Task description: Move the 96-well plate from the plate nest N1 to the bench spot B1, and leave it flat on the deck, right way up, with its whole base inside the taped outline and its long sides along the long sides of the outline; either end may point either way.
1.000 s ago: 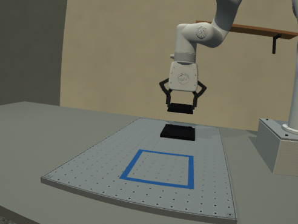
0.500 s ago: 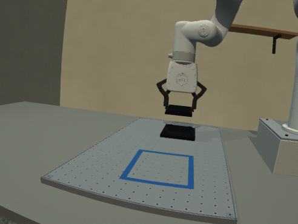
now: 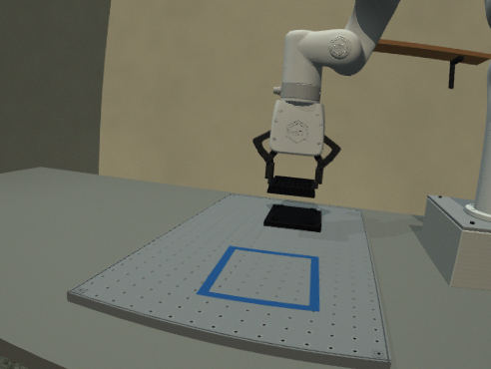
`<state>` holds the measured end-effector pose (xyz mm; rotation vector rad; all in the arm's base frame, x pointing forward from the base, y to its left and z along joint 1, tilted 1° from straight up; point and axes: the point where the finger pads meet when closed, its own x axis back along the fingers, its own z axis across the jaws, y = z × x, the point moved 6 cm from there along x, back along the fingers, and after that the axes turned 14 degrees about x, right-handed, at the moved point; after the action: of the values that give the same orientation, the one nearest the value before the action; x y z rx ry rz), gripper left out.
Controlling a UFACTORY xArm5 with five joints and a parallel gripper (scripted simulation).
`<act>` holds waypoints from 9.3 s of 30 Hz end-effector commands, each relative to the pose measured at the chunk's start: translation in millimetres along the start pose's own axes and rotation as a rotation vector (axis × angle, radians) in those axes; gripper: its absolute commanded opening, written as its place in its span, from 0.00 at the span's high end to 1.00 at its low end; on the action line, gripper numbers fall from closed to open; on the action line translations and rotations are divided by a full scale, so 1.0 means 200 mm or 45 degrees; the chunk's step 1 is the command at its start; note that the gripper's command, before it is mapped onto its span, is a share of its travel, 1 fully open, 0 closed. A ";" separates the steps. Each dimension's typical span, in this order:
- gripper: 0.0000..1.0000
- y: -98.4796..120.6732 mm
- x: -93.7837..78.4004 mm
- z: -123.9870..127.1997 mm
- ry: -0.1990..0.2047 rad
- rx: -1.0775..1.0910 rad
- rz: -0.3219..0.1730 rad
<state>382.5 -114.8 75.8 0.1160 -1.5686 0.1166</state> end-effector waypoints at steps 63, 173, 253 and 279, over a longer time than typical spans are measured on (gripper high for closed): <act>1.00 0.95 -0.02 -0.32 -0.013 -0.001 -0.001; 1.00 1.04 -0.36 -0.35 -0.013 -0.001 -0.002; 0.00 1.04 -0.42 -0.35 -0.013 -0.001 -0.002; 0.00 1.04 -0.42 -0.35 -0.013 -0.001 -0.002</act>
<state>419.4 100.0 -9.2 0.1170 -1.5758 0.1150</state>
